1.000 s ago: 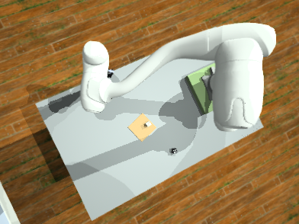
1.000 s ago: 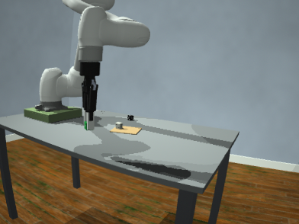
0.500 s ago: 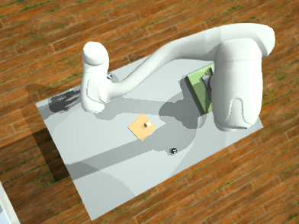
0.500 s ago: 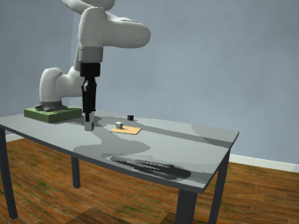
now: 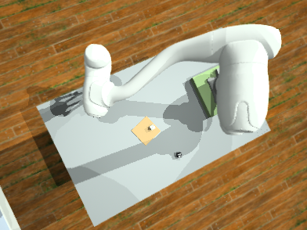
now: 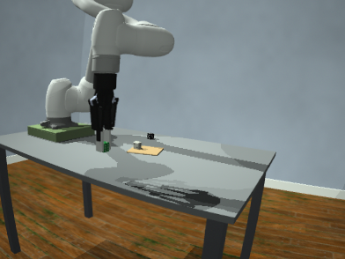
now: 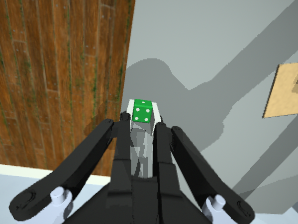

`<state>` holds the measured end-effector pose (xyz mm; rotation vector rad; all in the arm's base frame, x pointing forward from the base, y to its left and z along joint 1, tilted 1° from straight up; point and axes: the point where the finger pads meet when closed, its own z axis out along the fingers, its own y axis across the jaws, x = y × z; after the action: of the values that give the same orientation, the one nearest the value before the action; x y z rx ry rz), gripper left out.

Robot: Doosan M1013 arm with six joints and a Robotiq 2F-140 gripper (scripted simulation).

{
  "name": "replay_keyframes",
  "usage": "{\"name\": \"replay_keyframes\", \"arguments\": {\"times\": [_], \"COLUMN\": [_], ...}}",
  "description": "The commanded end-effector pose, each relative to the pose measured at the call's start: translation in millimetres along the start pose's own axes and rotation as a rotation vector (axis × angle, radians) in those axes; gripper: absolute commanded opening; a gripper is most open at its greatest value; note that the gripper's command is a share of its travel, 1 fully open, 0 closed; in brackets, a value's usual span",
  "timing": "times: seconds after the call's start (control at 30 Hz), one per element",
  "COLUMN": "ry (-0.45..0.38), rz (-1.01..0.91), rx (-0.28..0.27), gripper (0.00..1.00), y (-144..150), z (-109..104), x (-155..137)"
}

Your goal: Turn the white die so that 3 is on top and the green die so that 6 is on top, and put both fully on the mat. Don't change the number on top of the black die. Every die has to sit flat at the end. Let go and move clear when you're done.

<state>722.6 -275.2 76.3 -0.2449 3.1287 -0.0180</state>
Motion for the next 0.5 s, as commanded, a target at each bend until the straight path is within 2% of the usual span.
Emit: {"name": "replay_keyframes", "arguments": {"times": [0.0, 0.13, 0.23, 0.3, 0.43, 0.47], "ry": [0.0, -0.008, -0.054, -0.117, -0.311, -0.311], "rz": [0.002, 0.002, 0.004, 0.008, 0.006, 0.006], "rx": [0.0, 0.0, 0.002, 0.009, 0.006, 0.006], "gripper": [0.24, 0.24, 0.24, 0.24, 0.24, 0.24], "y": [0.1, 0.0, -0.3, -1.7, -0.9, -0.8], "z": [-0.2, 0.0, 0.5, 0.3, 2.7, 2.7], "x": [0.0, 0.0, 0.7, 2.2, 5.2, 5.2]}}
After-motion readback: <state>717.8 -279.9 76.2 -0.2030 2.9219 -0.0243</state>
